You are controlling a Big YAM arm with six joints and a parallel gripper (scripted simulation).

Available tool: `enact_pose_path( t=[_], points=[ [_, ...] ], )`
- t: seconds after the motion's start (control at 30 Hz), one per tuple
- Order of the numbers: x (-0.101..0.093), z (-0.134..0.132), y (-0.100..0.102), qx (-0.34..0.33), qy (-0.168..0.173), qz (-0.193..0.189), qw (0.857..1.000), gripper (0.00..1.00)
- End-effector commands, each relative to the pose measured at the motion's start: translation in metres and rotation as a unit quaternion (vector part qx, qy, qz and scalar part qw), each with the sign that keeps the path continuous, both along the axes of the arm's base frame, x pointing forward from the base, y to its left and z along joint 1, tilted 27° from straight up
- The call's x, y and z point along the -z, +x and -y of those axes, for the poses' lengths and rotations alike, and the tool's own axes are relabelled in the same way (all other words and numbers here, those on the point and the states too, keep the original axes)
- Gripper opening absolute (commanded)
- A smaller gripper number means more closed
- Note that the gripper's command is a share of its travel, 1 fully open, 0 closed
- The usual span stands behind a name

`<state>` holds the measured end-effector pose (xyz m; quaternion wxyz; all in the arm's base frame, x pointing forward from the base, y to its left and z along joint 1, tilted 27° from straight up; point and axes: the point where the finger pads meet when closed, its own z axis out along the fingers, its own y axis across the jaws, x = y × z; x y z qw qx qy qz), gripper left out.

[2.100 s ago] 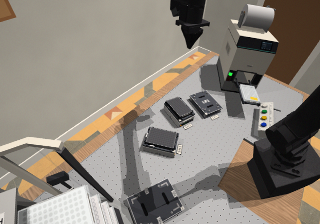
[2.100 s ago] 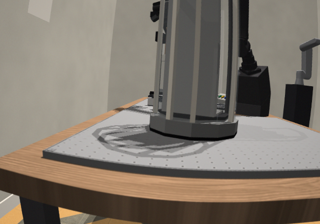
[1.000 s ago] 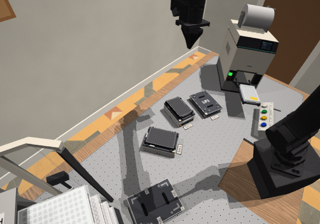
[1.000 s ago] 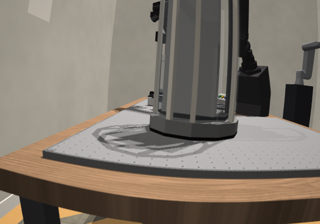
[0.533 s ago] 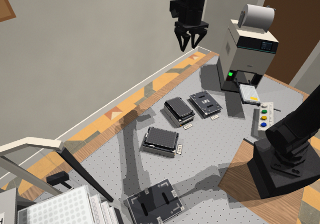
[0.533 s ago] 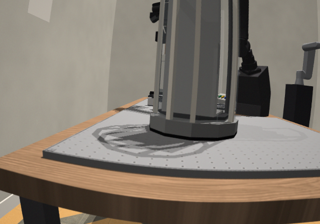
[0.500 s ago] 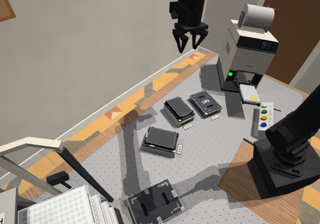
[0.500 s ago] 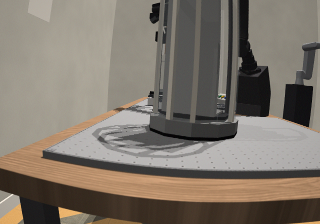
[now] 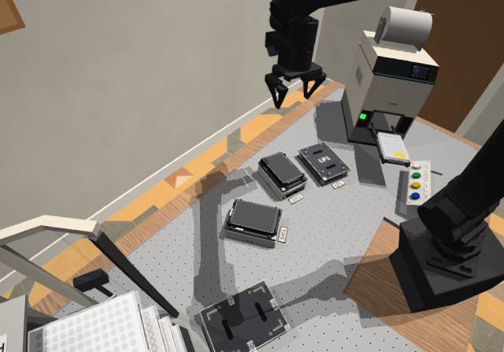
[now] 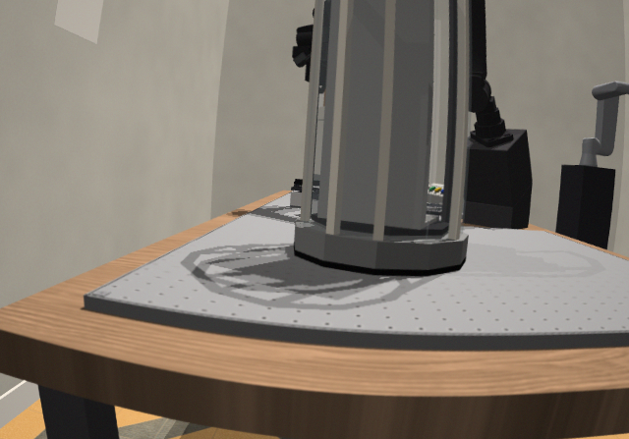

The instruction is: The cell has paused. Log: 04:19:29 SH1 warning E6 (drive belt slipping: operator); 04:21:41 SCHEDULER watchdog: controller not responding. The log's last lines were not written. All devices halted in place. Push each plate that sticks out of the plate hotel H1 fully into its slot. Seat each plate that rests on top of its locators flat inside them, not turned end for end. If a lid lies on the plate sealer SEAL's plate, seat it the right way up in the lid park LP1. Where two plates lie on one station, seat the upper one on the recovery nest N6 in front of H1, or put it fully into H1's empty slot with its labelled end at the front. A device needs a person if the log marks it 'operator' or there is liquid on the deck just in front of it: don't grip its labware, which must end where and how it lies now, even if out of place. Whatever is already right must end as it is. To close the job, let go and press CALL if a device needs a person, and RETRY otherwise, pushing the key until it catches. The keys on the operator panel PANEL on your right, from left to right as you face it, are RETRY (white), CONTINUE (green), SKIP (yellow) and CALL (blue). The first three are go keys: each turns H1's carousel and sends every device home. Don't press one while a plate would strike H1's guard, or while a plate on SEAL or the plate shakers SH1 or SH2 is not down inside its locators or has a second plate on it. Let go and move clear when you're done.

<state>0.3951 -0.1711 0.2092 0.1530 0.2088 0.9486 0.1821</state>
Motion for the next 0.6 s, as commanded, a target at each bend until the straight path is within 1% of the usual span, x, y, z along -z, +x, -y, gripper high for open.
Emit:
enact_pose_path(
  t=[0.0,0.23,0.3,0.33,0.37,0.4,0.57],
  points=[
    [0.02,-0.007,0.01,0.008,0.004,-0.006,1.0,1.0],
    [0.052,-0.017,0.022,0.008,0.004,-0.006,1.0,1.0],
    [0.052,-0.017,0.022,0.008,0.004,-0.006,1.0,1.0],
    [0.041,-0.01,0.02,0.018,-0.004,0.009,1.0,1.0],
    [0.048,-0.019,0.025,0.008,-0.002,0.006,1.0,1.0],
    [0.065,-0.021,0.028,0.008,0.005,-0.006,1.0,1.0],
    [0.087,-0.028,0.036,0.008,0.005,-0.006,1.0,1.0]
  ],
)
